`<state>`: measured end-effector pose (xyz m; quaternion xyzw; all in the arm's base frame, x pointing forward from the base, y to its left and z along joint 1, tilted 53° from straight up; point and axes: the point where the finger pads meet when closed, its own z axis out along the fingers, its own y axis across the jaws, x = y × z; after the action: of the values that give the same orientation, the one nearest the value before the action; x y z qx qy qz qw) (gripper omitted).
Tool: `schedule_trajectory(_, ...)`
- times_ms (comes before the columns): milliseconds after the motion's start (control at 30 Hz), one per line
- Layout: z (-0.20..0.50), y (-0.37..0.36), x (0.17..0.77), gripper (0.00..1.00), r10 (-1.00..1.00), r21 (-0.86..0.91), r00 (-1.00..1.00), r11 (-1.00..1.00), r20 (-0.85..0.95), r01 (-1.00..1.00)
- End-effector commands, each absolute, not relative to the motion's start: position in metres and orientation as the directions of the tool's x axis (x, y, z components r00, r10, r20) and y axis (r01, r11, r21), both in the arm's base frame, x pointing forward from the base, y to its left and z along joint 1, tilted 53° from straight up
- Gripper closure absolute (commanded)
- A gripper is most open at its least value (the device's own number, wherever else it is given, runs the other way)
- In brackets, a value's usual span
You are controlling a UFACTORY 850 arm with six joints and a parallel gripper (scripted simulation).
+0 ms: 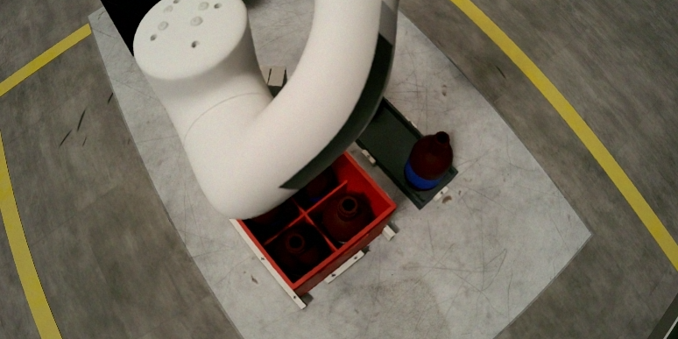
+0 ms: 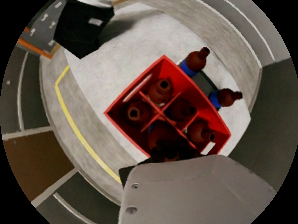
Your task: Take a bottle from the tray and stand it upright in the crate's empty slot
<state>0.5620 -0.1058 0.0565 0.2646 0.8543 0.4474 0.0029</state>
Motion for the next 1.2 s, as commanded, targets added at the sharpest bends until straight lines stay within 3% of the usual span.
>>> schedule_trajectory(0, 0.056, -0.106, 0.563, 1.00, 0.456, 0.766, -0.860, 0.460, 0.230, 0.449)
schedule_trajectory(1167, 0.039, -0.083, 0.570, 1.00, 0.456, 0.766, -0.860, 0.460, 0.230, 0.449)
